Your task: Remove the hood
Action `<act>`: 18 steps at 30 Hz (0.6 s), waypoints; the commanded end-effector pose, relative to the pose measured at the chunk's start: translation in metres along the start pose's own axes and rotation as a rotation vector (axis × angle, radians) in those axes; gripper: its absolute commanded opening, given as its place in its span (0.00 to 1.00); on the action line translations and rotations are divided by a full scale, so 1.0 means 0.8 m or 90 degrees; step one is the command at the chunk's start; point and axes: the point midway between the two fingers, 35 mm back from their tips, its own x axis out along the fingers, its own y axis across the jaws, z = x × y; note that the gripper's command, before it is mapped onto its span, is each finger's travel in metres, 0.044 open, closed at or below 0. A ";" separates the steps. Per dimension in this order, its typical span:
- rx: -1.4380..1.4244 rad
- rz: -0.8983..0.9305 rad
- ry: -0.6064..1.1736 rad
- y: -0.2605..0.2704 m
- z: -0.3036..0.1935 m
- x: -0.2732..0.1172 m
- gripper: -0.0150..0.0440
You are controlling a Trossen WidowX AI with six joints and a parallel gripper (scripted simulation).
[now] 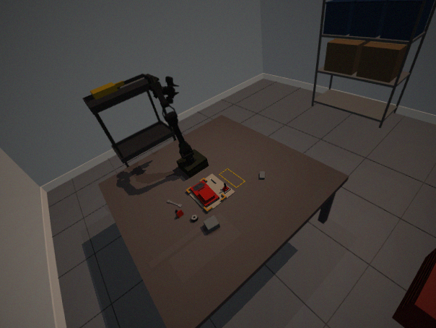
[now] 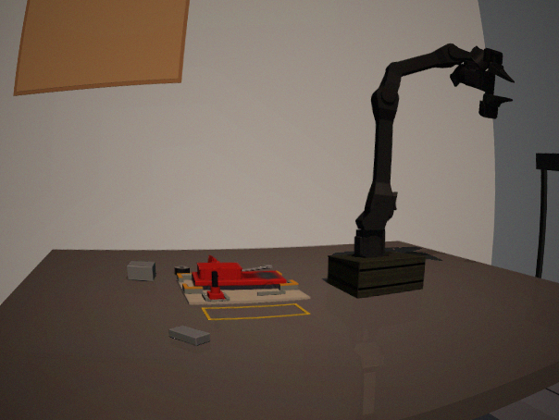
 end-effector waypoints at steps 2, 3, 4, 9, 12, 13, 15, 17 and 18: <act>-0.013 -0.005 -0.015 0.001 0.007 0.011 0.72; -0.029 -0.012 -0.034 0.001 0.017 0.024 0.76; -0.048 -0.021 -0.056 0.002 0.029 0.040 0.80; -0.134 -0.081 -0.159 0.003 0.100 0.112 1.00; -0.175 -0.126 -0.214 0.002 0.151 0.148 1.00; -0.186 -0.142 -0.232 0.001 0.169 0.159 1.00; -0.207 -0.177 -0.265 -0.002 0.207 0.178 1.00; -0.225 -0.213 -0.295 -0.005 0.247 0.193 1.00; -0.233 -0.233 -0.308 -0.007 0.267 0.200 1.00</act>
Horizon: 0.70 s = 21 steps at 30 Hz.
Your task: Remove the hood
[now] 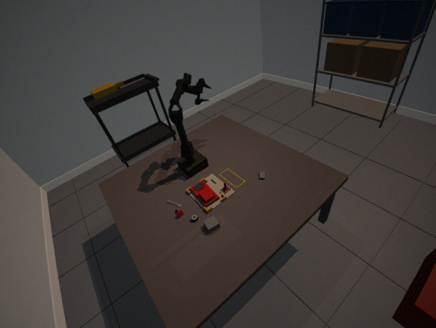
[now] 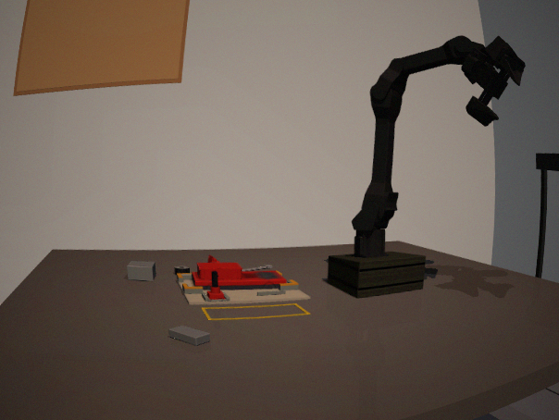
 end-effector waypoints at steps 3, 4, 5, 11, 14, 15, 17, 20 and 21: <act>-0.060 -0.097 -0.055 -0.029 0.070 0.072 1.00; -0.069 -0.107 -0.061 -0.034 0.080 0.076 1.00; -0.074 -0.115 -0.065 -0.037 0.086 0.080 1.00; -0.116 -0.221 -0.092 -0.081 0.159 0.136 1.00; -0.135 -0.287 -0.097 -0.116 0.206 0.162 1.00; -0.140 -0.309 -0.097 -0.128 0.222 0.170 1.00; -0.148 -0.353 -0.093 -0.156 0.254 0.182 1.00; -0.155 -0.416 -0.081 -0.200 0.300 0.194 1.00; -0.156 -0.436 -0.076 -0.216 0.315 0.197 1.00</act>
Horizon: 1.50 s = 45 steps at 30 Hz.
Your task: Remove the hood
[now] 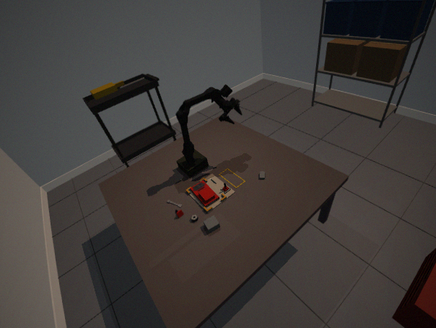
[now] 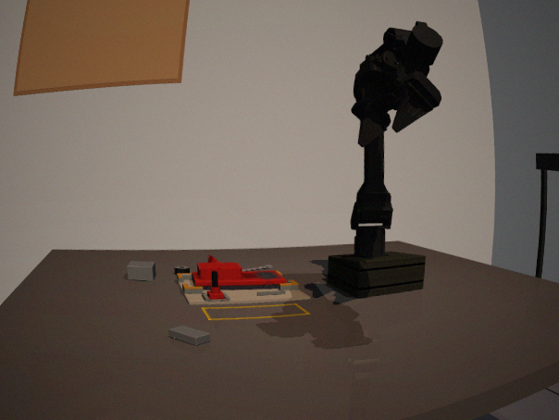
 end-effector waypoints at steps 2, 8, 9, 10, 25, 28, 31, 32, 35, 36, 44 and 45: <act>-0.022 -0.080 0.035 -0.058 0.038 0.057 1.00; -0.035 -0.171 0.099 -0.158 0.084 0.120 1.00; -0.036 -0.184 0.112 -0.176 0.090 0.129 1.00; -0.036 -0.195 0.125 -0.195 0.095 0.137 1.00; 0.018 -0.260 0.329 -0.490 0.099 0.180 1.00; 0.040 -0.249 0.363 -0.545 0.082 0.173 1.00; 0.063 -0.232 0.391 -0.596 0.060 0.163 1.00; 0.072 -0.225 0.399 -0.610 0.050 0.158 1.00; 0.085 -0.214 0.409 -0.629 0.035 0.150 1.00; 0.085 -0.214 0.409 -0.629 0.035 0.150 1.00; 0.085 -0.214 0.409 -0.629 0.034 0.152 1.00; 0.085 -0.214 0.409 -0.630 0.033 0.153 1.00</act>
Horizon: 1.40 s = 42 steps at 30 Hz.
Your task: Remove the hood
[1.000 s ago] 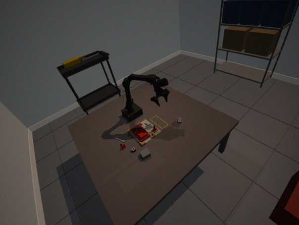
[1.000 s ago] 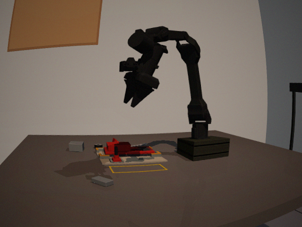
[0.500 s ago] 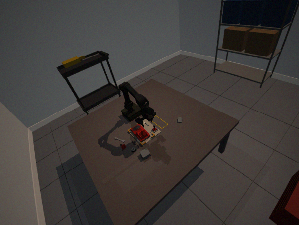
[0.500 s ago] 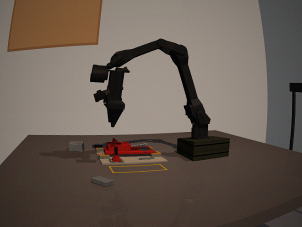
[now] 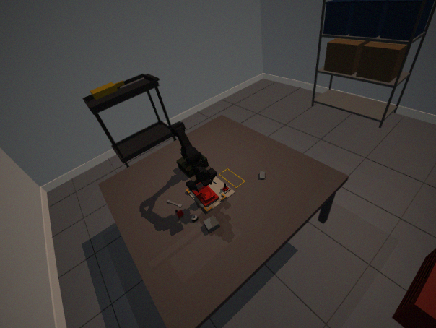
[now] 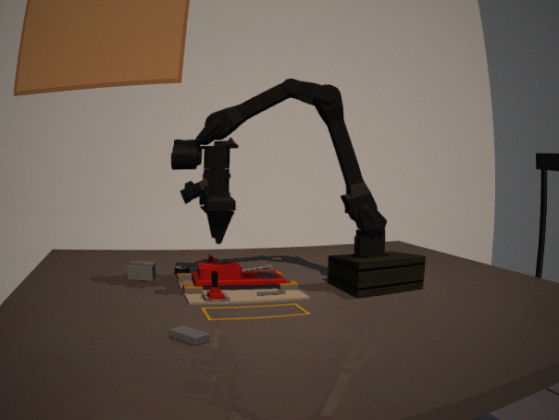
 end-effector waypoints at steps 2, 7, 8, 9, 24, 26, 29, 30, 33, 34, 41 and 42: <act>-0.001 0.003 0.003 0.000 -0.001 0.006 1.00; -0.001 0.003 0.003 0.000 -0.001 0.012 1.00; -0.001 0.003 0.003 0.000 -0.001 0.013 1.00; -0.001 0.003 0.003 0.000 -0.001 0.014 1.00; -0.001 0.003 0.003 0.001 -0.001 0.032 1.00; -0.001 0.003 0.003 0.001 -0.001 0.034 1.00; -0.001 0.003 0.003 0.001 -0.002 0.038 1.00; -0.001 0.003 0.003 0.001 -0.002 0.039 1.00; -0.001 0.003 0.003 0.001 -0.002 0.042 1.00; -0.001 0.003 0.003 0.001 -0.002 0.044 1.00; -0.001 0.003 0.003 0.002 -0.003 0.052 1.00; -0.001 0.003 0.003 0.002 -0.003 0.053 1.00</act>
